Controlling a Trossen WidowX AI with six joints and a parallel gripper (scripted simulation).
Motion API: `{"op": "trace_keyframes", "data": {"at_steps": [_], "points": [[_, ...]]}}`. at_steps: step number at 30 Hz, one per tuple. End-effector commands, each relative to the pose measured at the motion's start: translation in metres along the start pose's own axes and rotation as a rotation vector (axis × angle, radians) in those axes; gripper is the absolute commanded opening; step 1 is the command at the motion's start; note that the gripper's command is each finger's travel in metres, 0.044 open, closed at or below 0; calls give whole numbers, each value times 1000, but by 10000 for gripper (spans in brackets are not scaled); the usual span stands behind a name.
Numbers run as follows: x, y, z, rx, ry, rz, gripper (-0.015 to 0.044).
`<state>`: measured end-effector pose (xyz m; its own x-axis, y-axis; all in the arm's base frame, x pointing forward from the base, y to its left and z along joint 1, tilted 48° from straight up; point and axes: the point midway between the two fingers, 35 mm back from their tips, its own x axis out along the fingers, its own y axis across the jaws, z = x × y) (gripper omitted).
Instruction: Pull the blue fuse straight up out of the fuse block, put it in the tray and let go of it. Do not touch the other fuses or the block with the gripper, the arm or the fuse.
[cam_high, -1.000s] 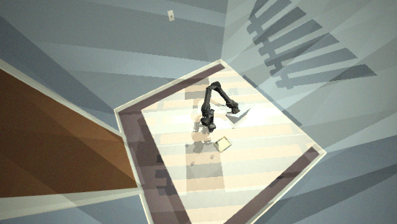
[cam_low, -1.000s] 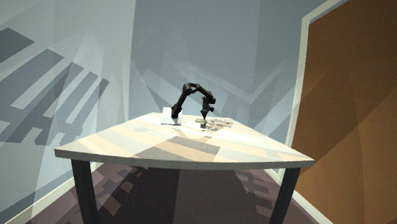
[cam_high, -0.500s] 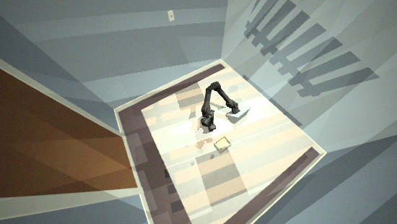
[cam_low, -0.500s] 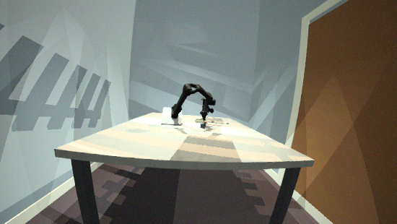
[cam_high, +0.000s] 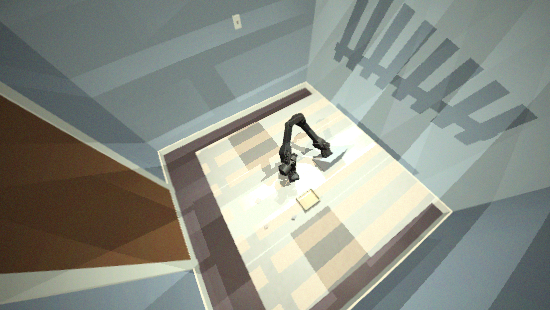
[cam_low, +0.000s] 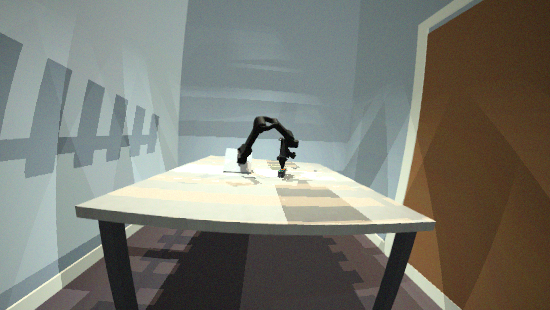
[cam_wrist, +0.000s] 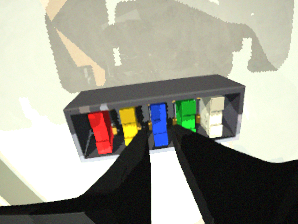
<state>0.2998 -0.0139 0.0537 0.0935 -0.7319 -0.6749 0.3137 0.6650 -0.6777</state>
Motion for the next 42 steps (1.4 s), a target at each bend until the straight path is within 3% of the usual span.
{"op": "trace_keyframes", "data": {"at_steps": [1, 33, 42], "points": [[5, -2, -1, -6, -1, -7, 72], [16, -2, -1, -6, -2, -7, 72], [15, -1, -1, 0, 2, -2, 12]]}}
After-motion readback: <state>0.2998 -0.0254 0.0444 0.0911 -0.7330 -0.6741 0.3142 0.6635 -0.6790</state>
